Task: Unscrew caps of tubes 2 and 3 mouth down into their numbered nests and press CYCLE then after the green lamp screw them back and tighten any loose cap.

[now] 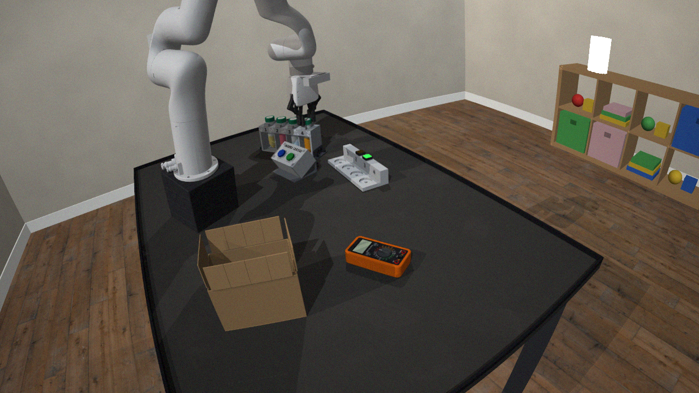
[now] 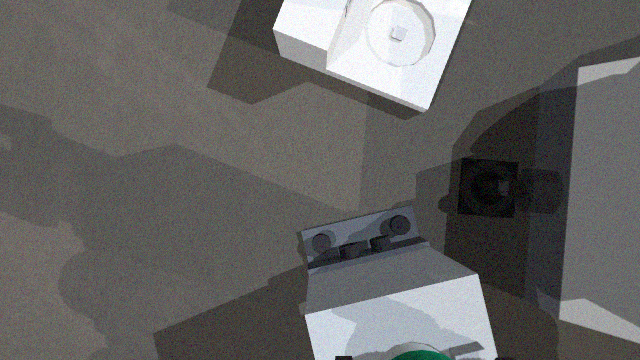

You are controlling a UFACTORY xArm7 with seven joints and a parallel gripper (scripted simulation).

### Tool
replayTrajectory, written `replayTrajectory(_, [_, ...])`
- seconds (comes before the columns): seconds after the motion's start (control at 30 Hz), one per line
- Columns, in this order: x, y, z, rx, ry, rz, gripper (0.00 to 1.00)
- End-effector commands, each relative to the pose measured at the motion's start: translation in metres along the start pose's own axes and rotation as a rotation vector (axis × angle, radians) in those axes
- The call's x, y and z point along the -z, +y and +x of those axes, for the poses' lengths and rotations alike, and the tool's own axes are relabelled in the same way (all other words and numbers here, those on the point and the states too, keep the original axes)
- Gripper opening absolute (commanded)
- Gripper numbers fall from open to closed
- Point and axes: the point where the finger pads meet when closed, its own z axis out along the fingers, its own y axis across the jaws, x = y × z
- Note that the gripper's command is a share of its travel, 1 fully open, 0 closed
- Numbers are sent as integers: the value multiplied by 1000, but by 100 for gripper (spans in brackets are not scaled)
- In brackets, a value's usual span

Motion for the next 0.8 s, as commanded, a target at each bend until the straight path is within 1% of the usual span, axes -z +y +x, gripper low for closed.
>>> replayTrajectory(0.0, [2,-2,0,0,-1,5,46])
replayTrajectory(0.07, [2,-2,0,0,-1,5,46])
replayTrajectory(0.13, [3,-2,0,166,0,5,46])
replayTrajectory(0.2, [3,-2,0,166,0,5,46])
replayTrajectory(0.3, [3,-2,0,396,1,5,46])
replayTrajectory(0.7, [3,-2,0,974,5,5,46])
replayTrajectory(0.77, [3,-2,0,974,5,5,46])
